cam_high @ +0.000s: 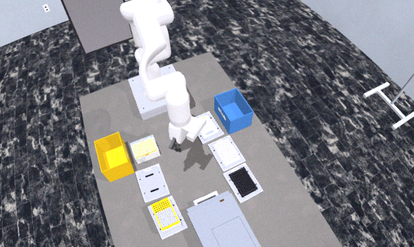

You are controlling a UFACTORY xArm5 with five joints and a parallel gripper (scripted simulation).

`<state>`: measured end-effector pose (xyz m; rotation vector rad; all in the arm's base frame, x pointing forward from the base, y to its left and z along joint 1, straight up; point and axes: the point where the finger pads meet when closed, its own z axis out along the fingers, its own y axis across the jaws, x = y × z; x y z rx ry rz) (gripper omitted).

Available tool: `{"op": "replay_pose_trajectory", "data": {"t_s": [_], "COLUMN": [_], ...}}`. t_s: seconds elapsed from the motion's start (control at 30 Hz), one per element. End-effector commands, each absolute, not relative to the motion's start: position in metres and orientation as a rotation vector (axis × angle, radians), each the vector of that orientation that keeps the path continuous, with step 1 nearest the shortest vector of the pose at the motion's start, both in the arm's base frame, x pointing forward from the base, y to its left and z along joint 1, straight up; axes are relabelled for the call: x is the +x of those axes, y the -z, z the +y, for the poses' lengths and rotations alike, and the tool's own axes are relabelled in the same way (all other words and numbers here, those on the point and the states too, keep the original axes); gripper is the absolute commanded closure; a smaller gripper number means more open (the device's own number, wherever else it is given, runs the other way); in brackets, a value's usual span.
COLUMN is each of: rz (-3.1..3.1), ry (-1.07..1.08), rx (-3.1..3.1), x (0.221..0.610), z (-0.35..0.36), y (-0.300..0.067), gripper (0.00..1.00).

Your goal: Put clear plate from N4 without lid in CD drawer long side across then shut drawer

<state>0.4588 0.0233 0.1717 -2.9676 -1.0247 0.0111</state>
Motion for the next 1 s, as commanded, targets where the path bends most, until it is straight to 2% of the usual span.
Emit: {"op": "replay_pose_trajectory", "data": {"t_s": [0.0, 0.17, 0.43, 0.97], "rz": [-0.866, -0.611, -0.196, -0.079], "ry": [0.006, 0.006, 0.006, 0.006], "rx": [-3.021, -3.082, -3.136, -3.141], "x": [0.447, 0.427, 0.427, 0.427], "z": [0.022, 0.021, 0.021, 0.021], "y": [-0.183, -0.196, -0.196, -0.196], "gripper": [0.00, 0.00, 0.00, 0.00]}}
